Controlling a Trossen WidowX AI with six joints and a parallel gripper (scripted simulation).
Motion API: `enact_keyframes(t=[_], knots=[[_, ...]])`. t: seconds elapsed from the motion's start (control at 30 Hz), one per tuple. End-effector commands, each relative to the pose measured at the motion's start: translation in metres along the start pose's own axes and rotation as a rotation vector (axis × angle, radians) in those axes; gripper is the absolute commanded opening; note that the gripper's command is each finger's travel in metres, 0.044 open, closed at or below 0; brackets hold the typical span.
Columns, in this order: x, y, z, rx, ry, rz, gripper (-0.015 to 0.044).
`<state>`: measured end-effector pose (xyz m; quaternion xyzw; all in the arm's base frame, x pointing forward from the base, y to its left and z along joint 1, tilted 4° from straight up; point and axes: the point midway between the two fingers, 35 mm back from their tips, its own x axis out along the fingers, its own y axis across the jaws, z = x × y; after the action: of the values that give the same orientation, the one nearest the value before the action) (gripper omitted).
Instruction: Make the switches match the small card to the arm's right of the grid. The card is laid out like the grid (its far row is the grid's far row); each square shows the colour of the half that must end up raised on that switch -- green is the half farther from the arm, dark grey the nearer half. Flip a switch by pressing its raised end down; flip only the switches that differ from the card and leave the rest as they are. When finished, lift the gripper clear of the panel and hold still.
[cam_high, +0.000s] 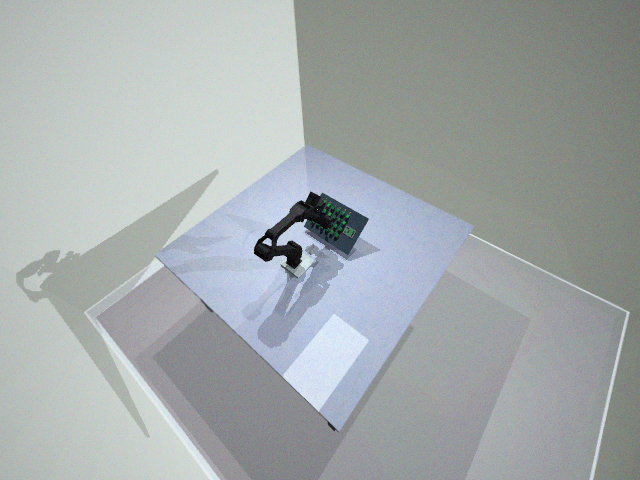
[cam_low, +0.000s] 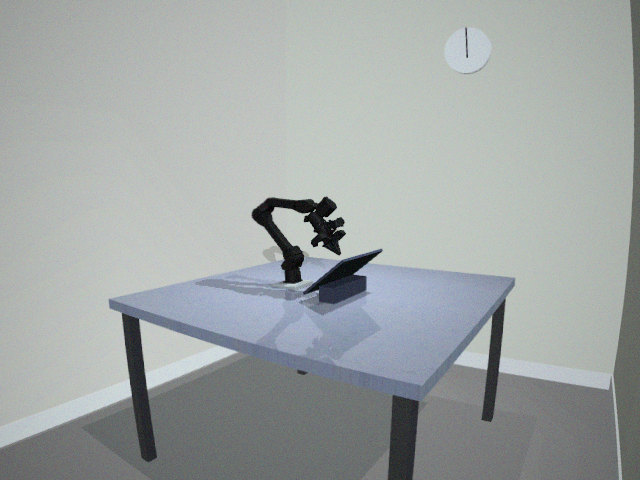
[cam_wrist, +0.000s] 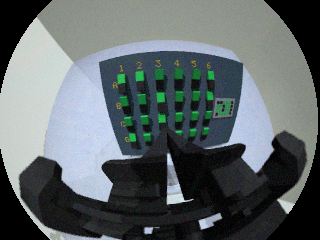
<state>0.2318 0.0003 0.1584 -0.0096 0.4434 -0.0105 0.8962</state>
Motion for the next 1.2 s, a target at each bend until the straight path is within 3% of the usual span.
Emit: enact_keyframes(t=[0.0,0.5,0.63,0.77,1.17], knots=[[-0.006,-0.001,-0.004,0.003,0.011,-0.004,0.0],[-0.007,-0.1,-0.004,-0.003,0.011,-0.011,0.0],[-0.004,-0.101,-0.004,-0.003,0.012,-0.011,0.0],[0.028,-0.101,-0.003,-0.003,0.034,-0.011,0.0],[0.038,-0.101,-0.003,-0.003,0.034,-0.011,0.0]])
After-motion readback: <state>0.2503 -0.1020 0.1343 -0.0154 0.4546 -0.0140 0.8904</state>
